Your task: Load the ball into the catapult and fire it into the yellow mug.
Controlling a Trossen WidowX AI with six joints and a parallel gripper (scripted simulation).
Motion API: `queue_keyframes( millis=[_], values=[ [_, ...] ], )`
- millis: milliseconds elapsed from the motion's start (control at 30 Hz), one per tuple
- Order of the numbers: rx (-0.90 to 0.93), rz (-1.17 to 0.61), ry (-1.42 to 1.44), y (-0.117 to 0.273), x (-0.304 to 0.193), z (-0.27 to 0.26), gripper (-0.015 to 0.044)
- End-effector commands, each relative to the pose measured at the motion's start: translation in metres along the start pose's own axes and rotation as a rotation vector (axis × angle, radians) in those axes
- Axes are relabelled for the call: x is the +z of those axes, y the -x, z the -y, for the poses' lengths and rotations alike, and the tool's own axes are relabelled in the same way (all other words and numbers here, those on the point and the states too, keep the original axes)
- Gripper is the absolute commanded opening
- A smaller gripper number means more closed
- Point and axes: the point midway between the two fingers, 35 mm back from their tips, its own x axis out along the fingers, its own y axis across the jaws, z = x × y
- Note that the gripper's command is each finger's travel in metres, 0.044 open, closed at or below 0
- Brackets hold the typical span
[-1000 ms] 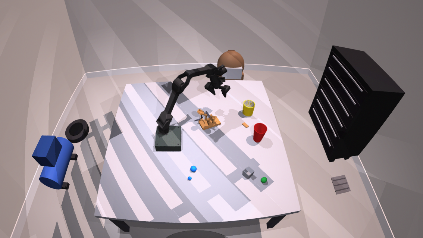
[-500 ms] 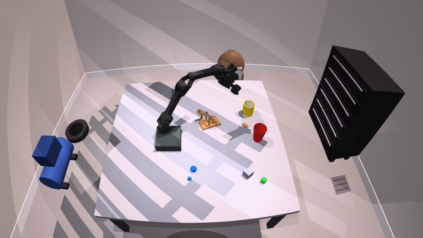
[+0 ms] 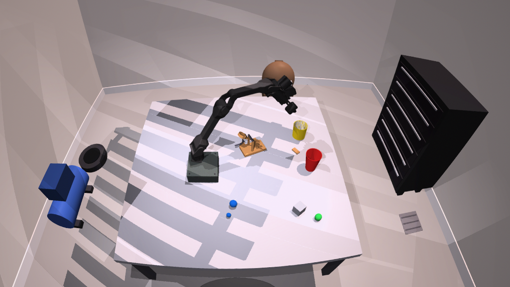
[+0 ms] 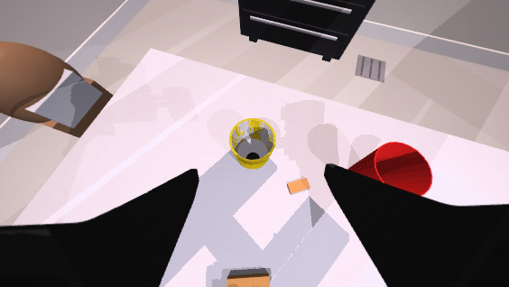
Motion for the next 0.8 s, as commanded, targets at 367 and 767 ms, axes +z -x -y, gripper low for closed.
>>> queue_keyframes(
  millis=[367, 767],
  values=[
    [0.008, 0.004, -0.011, -0.0032, 0.0015, -0.0005, 0.0440],
    [0.002, 0.004, -0.005, -0.0016, 0.0015, 0.0002, 0.0440]
  ],
)
